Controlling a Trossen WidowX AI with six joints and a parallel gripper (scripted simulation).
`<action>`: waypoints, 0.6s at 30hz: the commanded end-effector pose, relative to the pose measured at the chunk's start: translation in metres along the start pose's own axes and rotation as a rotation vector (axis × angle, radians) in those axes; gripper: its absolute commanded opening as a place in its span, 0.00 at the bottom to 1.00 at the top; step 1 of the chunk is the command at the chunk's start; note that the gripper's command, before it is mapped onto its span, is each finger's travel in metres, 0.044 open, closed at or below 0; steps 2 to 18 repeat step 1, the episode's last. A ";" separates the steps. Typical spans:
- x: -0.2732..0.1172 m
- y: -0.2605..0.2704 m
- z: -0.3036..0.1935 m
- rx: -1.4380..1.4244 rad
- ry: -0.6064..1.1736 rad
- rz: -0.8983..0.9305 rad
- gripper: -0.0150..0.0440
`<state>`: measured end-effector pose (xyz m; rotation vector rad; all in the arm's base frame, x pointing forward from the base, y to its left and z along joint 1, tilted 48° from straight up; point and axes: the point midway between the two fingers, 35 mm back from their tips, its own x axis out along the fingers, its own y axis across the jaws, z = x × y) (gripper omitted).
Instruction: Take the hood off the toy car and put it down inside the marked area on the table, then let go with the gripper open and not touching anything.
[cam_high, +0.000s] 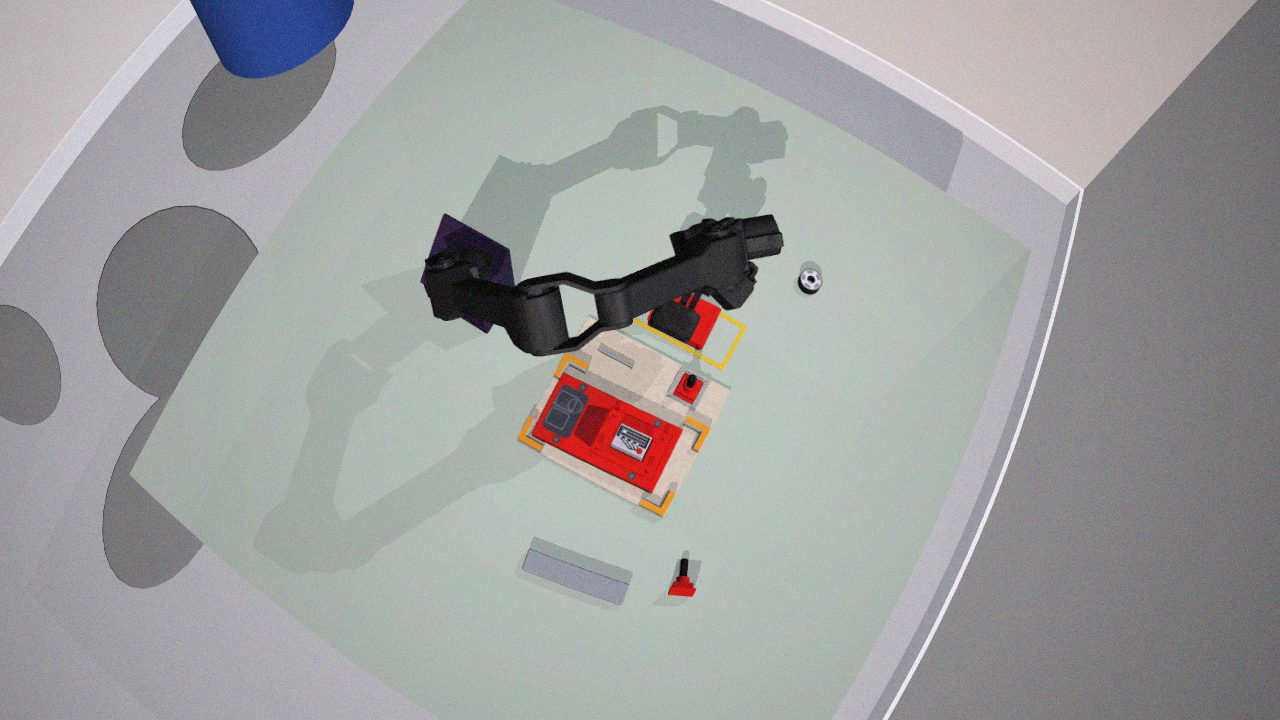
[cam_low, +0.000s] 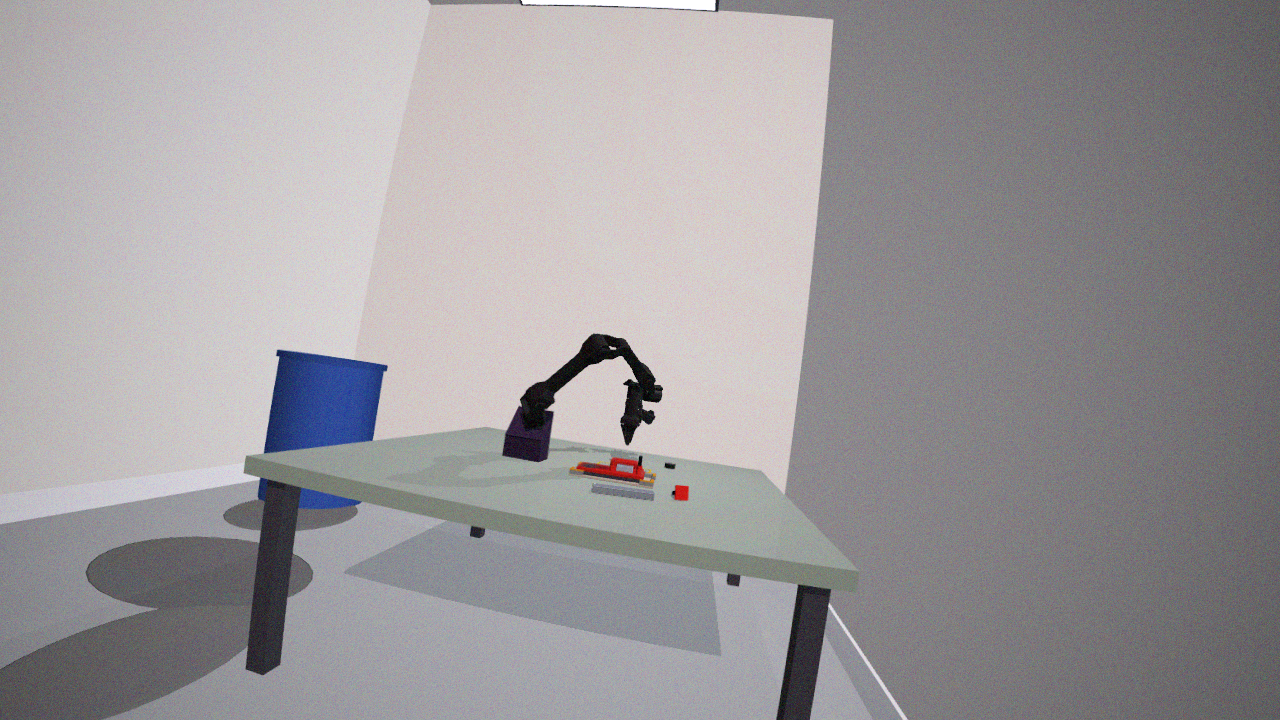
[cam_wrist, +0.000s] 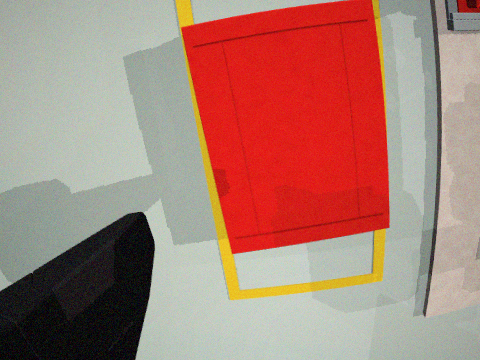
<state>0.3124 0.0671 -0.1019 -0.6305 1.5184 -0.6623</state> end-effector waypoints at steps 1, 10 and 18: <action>0.000 0.000 0.000 0.006 0.004 0.005 1.00; 0.000 0.000 0.000 0.006 0.004 0.005 1.00; 0.000 0.000 0.000 0.006 0.004 0.005 1.00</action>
